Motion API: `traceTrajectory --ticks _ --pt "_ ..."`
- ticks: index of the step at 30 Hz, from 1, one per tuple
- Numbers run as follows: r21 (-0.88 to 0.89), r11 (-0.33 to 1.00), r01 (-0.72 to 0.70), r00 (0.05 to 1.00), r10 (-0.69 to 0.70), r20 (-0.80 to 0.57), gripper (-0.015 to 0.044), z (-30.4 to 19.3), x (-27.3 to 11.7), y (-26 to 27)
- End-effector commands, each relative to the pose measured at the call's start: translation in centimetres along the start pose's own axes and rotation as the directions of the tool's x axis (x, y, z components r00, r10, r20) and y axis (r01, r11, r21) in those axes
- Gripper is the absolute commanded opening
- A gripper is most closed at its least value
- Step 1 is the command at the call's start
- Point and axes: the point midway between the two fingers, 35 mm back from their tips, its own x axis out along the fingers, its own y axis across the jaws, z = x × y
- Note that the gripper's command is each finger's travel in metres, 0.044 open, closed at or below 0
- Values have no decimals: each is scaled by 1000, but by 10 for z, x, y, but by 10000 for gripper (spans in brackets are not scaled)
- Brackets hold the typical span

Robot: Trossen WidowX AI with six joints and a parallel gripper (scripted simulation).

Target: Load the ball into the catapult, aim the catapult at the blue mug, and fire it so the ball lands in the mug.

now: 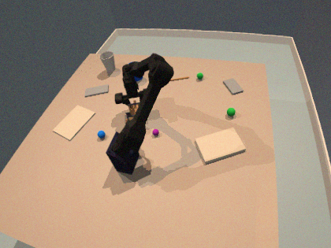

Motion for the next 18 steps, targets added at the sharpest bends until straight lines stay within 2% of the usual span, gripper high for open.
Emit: traceTrajectory --ticks 1,6,8,13,17,18 --pt "2 1000 0 1000 0 1 263 0 -1 0" --pt "2 1000 -1 1000 1 1 394 1 -3 0" --pt "1 1000 -4 1000 4 3 440 4 -24 0" --pt "0 1000 -6 1000 6 1 440 0 -98 1" --pt "0 1000 -5 1000 5 1 440 0 -101 1" --pt "-5 1000 -2 1000 2 8 440 2 -86 2"
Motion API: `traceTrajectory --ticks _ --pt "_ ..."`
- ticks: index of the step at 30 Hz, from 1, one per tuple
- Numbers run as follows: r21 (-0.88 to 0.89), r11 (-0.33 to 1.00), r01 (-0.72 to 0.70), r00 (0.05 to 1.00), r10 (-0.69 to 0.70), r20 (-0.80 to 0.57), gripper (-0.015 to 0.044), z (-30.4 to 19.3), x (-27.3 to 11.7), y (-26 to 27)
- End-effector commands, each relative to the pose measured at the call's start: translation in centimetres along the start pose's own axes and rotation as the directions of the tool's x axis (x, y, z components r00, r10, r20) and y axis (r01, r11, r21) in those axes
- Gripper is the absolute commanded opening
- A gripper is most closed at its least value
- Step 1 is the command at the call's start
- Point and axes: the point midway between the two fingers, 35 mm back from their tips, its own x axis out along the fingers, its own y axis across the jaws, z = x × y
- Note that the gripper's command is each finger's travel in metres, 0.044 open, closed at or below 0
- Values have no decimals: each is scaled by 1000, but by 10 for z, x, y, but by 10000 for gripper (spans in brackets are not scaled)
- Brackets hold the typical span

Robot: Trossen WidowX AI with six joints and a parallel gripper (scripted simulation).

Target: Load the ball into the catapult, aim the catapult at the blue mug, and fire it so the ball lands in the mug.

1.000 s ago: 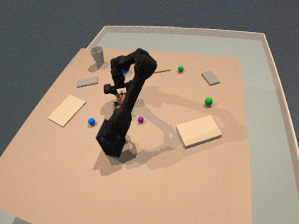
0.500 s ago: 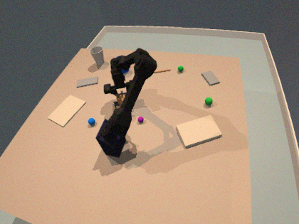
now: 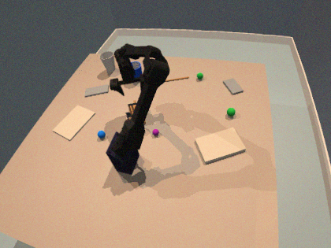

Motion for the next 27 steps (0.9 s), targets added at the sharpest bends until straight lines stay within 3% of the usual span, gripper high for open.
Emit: traceTrajectory --ticks 1,8,13,27 --pt "-2 1000 0 1000 0 -7 440 -1 5 0" --pt "1 1000 3 1000 -3 -8 440 -5 -6 0" --pt "1 1000 5 1000 -5 -8 440 -5 38 -1" --pt "1 1000 5 1000 -5 -8 440 -4 55 -1"
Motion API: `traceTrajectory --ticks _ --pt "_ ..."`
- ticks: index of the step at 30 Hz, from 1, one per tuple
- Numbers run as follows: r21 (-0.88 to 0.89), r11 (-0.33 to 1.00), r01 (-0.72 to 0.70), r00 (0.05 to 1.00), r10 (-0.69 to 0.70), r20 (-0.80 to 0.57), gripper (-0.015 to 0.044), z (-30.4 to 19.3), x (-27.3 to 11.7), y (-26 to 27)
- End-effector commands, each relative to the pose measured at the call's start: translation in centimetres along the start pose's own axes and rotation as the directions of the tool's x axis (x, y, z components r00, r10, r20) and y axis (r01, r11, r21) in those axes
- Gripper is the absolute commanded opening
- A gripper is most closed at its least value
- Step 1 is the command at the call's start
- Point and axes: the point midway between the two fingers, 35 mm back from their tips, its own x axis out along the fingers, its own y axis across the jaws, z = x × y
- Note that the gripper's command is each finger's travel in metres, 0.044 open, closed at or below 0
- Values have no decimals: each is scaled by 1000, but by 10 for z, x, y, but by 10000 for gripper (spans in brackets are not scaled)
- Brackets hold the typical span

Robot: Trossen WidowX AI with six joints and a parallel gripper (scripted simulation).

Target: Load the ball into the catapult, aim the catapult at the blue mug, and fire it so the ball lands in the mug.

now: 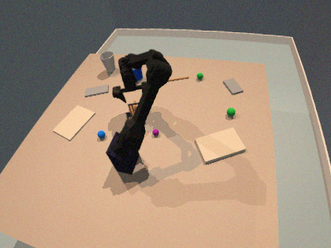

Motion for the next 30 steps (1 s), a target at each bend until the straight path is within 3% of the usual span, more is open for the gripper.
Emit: traceTrajectory --ticks 1,27,30 --pt "-6 1000 4 1000 -4 -6 440 -2 9 0" --pt "-6 1000 7 1000 -7 -7 440 -4 47 -1" --pt "-1 1000 2 1000 -2 -5 361 -2 44 -1"
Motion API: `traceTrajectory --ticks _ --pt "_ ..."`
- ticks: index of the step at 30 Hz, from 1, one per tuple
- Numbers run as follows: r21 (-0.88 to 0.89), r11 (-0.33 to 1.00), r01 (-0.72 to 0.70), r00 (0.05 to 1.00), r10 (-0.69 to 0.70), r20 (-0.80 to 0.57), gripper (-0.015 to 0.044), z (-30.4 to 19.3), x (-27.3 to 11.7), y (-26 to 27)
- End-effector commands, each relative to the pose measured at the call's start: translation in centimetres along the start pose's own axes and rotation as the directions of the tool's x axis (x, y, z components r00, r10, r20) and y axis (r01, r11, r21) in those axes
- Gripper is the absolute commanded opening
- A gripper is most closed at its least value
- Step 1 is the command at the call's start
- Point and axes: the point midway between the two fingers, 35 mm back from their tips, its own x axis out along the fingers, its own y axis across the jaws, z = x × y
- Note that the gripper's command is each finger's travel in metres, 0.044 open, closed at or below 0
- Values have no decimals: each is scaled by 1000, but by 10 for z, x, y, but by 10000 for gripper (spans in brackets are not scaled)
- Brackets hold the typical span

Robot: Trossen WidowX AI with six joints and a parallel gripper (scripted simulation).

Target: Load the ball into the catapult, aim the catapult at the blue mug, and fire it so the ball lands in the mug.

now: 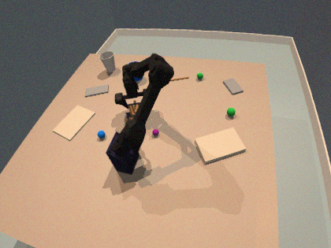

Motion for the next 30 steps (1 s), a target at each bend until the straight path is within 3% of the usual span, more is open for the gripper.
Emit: traceTrajectory --ticks 1,9,14,18,30 --pt "1 1000 0 1000 0 1 335 0 -1 0" --pt "1 1000 0 1000 0 1 125 0 -1 0" --pt "1 1000 0 1000 0 1 92 0 -1 0" --pt "0 1000 -2 1000 2 1 0 1 -39 1" --pt "-4 1000 0 1000 0 1 0 2 -40 0"
